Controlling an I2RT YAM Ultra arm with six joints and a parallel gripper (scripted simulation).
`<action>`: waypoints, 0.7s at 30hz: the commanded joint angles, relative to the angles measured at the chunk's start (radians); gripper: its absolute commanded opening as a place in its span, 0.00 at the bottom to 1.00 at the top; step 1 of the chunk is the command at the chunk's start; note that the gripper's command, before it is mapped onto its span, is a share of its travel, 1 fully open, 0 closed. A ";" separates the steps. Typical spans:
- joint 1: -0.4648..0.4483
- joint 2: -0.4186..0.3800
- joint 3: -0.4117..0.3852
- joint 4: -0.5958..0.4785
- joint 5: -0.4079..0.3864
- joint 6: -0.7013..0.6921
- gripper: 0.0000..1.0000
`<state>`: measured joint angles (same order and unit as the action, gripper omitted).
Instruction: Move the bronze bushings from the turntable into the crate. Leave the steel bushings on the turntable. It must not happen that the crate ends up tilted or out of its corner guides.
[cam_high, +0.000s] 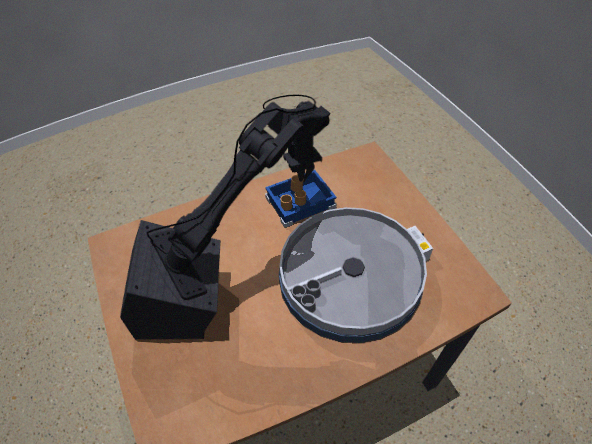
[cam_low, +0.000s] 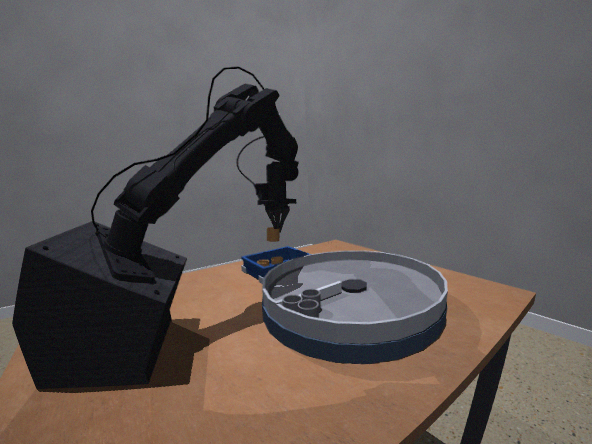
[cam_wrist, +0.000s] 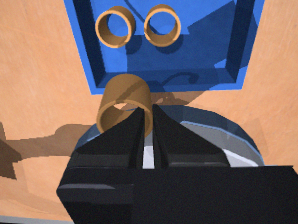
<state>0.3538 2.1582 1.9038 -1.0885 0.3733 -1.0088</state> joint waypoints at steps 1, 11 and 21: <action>0.022 -0.049 -0.010 0.038 -0.012 -0.054 0.00; 0.021 -0.052 0.007 0.035 -0.014 -0.058 0.00; 0.021 -0.052 0.007 0.034 -0.015 -0.057 0.00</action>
<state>0.3538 2.1464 1.8999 -1.0584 0.3733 -1.0565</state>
